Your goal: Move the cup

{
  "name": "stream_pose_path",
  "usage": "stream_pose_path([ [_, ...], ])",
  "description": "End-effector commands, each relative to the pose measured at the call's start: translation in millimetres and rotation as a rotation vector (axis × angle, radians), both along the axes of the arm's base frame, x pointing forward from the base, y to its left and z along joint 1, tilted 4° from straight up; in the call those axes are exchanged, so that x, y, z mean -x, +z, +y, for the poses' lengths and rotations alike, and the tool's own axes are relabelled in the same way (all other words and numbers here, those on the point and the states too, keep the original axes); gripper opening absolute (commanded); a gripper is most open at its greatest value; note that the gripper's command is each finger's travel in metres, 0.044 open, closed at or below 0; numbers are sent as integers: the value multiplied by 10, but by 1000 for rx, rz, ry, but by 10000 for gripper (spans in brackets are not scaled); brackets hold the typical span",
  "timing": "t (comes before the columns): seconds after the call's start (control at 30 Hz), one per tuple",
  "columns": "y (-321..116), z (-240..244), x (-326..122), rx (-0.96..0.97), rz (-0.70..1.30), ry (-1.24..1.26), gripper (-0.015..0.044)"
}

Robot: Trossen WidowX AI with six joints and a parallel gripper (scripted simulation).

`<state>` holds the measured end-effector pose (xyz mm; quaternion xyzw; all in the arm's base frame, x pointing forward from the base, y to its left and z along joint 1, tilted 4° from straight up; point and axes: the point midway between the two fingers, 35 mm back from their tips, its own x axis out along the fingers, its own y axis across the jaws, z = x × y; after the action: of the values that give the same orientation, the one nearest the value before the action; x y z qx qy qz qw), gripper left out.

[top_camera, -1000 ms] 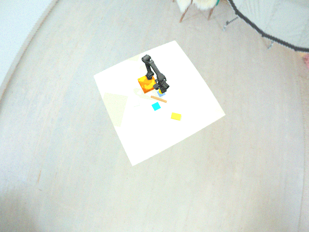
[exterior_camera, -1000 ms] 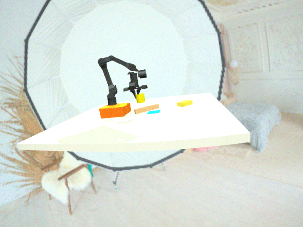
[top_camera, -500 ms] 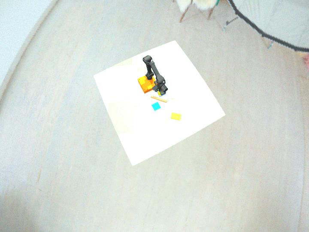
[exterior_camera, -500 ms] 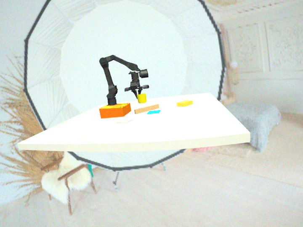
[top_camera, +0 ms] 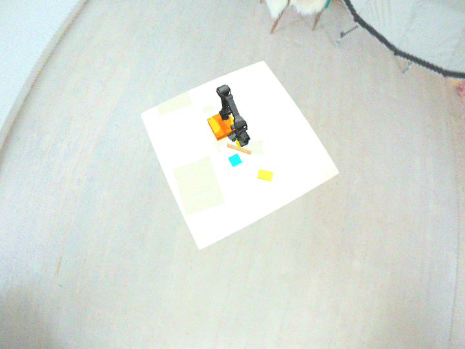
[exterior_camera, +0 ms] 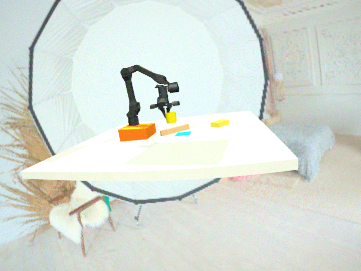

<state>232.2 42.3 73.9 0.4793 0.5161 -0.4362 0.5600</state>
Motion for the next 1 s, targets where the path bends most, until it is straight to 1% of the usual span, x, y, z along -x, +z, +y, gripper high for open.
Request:
stream_pose_path([
  [0.0,15,-37,-69,-4,-4,4,0],
  [0.97,87,-465,-590,0,-8,4,0],
])
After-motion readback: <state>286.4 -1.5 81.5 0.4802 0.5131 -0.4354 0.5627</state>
